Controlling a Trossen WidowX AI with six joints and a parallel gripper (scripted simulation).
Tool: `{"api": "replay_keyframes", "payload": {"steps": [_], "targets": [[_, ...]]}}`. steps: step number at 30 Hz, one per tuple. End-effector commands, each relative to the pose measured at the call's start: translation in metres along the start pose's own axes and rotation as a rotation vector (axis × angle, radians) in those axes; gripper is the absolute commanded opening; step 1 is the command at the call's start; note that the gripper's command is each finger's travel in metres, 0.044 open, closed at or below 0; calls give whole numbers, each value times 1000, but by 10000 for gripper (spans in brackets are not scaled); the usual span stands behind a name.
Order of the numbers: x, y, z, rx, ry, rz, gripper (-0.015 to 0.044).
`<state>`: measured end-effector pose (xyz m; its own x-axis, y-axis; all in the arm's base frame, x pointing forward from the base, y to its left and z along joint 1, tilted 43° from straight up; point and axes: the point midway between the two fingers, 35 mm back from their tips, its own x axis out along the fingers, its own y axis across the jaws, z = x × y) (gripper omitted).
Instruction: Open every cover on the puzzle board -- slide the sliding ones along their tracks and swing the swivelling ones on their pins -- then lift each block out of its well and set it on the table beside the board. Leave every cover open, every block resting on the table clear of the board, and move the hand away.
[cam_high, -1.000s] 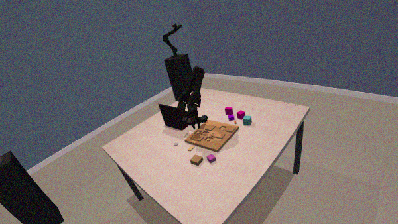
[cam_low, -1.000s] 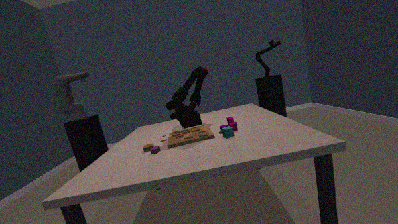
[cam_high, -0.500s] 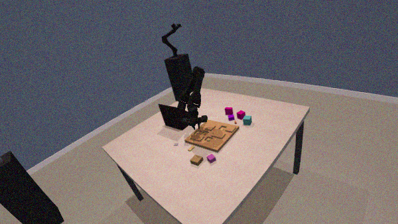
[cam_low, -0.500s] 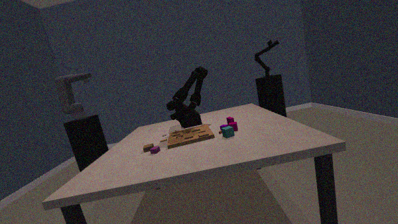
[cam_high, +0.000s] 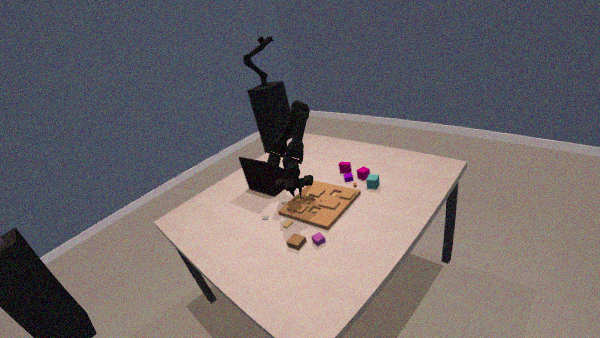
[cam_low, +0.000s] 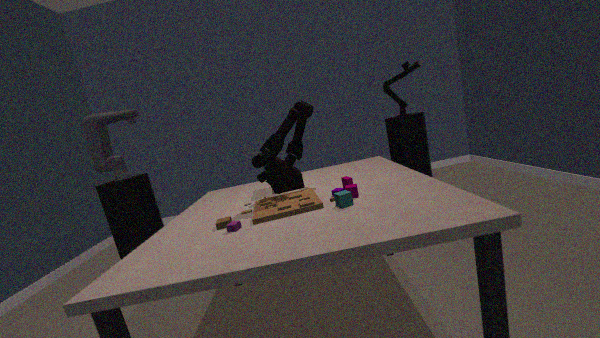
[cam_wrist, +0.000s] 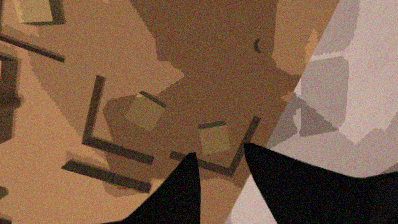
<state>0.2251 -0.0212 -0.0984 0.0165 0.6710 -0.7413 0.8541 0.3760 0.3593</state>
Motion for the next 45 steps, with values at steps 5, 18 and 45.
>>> {"api": "replay_keyframes", "payload": {"steps": [5, 18, 45], "targets": [[8, 1, 0, 4, 1, 5, 144], [16, 1, 0, 4, 2, 5, 144], [25, 1, -1, 0, 1, 0, 80]]}}
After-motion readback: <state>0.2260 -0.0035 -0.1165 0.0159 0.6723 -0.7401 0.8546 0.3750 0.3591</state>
